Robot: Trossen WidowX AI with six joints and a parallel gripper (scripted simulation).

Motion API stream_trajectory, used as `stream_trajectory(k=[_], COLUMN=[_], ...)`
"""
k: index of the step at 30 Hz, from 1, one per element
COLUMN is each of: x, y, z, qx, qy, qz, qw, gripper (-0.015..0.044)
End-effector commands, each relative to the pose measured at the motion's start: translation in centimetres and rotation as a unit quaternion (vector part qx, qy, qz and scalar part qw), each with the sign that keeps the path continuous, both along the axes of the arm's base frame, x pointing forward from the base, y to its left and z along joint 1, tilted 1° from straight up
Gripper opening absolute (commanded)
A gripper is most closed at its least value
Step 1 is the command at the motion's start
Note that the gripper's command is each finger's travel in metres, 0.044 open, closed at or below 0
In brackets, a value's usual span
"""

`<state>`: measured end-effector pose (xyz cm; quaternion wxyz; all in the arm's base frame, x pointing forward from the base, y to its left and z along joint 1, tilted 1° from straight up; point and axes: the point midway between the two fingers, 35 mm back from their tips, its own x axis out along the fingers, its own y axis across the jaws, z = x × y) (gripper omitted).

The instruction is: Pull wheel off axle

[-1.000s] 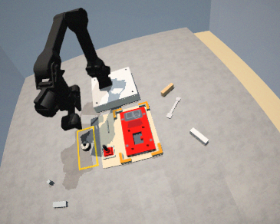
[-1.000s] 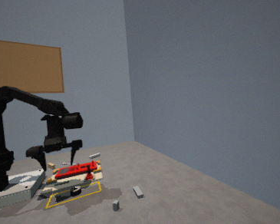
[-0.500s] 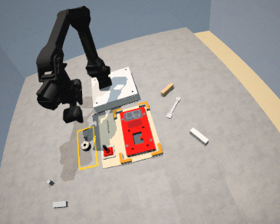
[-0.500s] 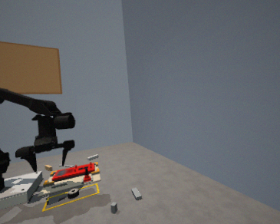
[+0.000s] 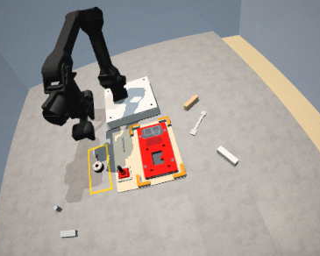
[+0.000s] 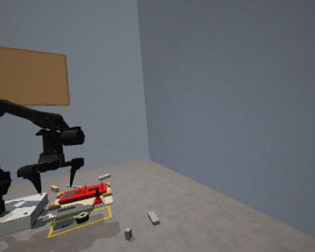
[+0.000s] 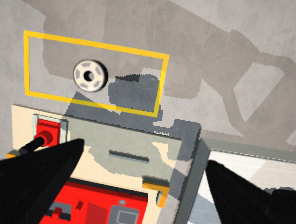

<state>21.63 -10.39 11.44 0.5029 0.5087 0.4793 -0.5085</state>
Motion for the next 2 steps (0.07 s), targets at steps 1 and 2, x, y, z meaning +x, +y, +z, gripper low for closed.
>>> stream_trajectory(k=[1, 2], x=[-0.05, -0.05], y=[0.03, 0.03], z=[-0.01, -0.01], qx=[0.0, 0.0], qy=[0.001, 0.001], qz=[-0.001, -0.001], qw=[1.0, 1.0], gripper=[0.044, 0.044])
